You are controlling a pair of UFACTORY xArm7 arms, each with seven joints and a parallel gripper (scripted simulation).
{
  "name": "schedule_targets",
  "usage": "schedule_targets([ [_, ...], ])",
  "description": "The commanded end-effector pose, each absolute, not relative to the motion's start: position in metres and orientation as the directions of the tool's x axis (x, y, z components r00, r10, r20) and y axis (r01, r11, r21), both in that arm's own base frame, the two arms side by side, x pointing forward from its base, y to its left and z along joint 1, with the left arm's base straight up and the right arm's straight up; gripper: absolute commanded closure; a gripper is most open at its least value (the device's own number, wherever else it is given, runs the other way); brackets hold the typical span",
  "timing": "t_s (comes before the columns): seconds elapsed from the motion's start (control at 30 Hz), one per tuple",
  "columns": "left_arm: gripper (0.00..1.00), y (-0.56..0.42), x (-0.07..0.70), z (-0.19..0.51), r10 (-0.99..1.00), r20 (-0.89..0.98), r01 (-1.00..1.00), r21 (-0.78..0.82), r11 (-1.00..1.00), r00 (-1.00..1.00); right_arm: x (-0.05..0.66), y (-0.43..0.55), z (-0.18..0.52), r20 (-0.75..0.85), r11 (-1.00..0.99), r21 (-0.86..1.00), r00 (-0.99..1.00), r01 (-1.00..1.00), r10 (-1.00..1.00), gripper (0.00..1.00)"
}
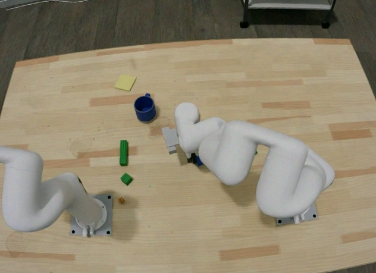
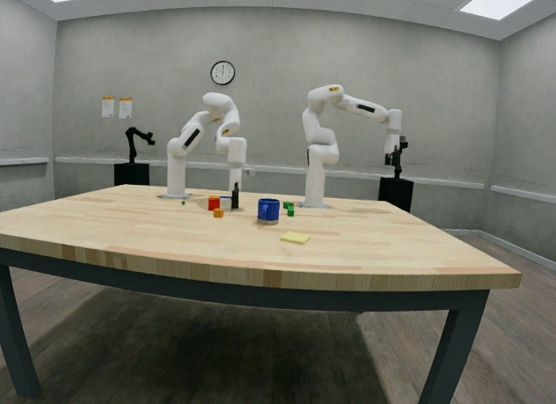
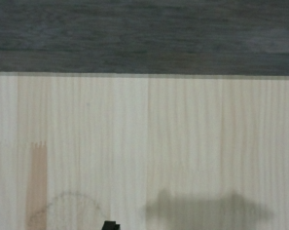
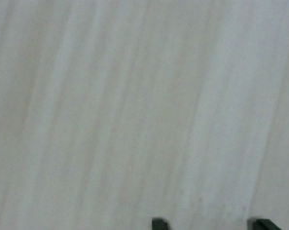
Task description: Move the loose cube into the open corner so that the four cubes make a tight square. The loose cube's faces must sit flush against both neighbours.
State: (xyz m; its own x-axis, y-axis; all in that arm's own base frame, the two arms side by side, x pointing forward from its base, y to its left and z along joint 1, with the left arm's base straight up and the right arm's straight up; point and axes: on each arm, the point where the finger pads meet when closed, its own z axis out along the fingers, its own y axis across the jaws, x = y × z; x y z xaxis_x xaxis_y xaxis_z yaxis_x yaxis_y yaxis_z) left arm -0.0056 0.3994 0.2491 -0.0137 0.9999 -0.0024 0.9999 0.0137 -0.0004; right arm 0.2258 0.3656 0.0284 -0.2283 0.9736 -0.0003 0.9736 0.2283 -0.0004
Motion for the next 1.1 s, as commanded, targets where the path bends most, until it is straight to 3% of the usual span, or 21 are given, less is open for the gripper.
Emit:
schedule_targets([
  [0.0,0.00,0.4000,-0.0055,0.2500,1.000,0.000,1.000,0.000,0.014,-0.014,0.2265,0.3661,0.0292,0.002,0.228,0.001,-0.228,0.974,0.974,0.53],
  [1.07,0.00,0.4000,-0.0055,0.2500,1.000,0.000,1.000,0.000,0.014,-0.014,0.2272,0.3628,0.0292,0.002,0.228,0.001,-0.228,0.974,0.974,0.53],
])
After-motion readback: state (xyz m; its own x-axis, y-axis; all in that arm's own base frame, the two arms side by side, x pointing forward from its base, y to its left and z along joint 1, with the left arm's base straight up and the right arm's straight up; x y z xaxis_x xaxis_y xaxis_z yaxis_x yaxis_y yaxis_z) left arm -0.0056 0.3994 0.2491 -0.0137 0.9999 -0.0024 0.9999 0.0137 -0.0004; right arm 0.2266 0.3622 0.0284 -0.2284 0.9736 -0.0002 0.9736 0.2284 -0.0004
